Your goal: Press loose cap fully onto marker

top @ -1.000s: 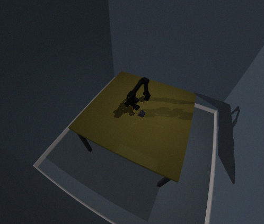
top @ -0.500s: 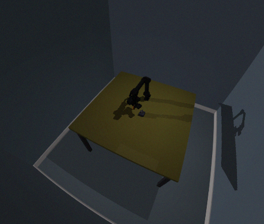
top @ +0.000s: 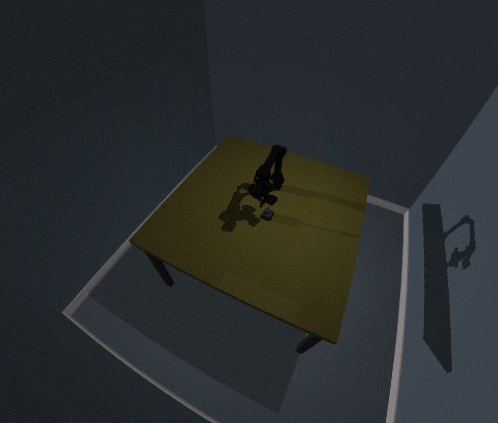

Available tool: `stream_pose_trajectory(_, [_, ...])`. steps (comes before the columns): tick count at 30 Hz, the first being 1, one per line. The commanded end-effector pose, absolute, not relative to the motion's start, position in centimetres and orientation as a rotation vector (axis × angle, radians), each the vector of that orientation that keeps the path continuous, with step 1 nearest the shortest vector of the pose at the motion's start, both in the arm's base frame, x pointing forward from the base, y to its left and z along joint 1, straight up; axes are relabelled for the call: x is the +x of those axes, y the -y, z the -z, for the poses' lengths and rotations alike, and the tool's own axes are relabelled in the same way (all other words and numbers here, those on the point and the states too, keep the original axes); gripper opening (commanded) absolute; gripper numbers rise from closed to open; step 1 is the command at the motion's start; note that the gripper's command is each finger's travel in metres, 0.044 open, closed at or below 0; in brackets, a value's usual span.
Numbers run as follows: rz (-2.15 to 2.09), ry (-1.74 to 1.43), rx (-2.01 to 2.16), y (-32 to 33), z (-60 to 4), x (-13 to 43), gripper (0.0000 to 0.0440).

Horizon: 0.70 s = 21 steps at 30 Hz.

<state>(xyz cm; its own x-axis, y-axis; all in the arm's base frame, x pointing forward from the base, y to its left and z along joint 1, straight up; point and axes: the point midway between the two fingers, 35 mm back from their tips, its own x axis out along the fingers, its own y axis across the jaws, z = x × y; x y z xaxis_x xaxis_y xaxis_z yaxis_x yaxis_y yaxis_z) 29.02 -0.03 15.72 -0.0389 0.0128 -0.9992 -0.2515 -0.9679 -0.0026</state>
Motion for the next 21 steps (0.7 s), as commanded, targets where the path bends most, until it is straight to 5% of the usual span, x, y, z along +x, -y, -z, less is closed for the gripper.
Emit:
stream_pose_trajectory(1, [-2.134, -0.234, -2.039, -1.5, -16.3, 28.8, 0.0000])
stream_pose_trajectory(21, [-2.215, -0.203, -2.017, -5.0, -15.9, 27.7, 0.0000])
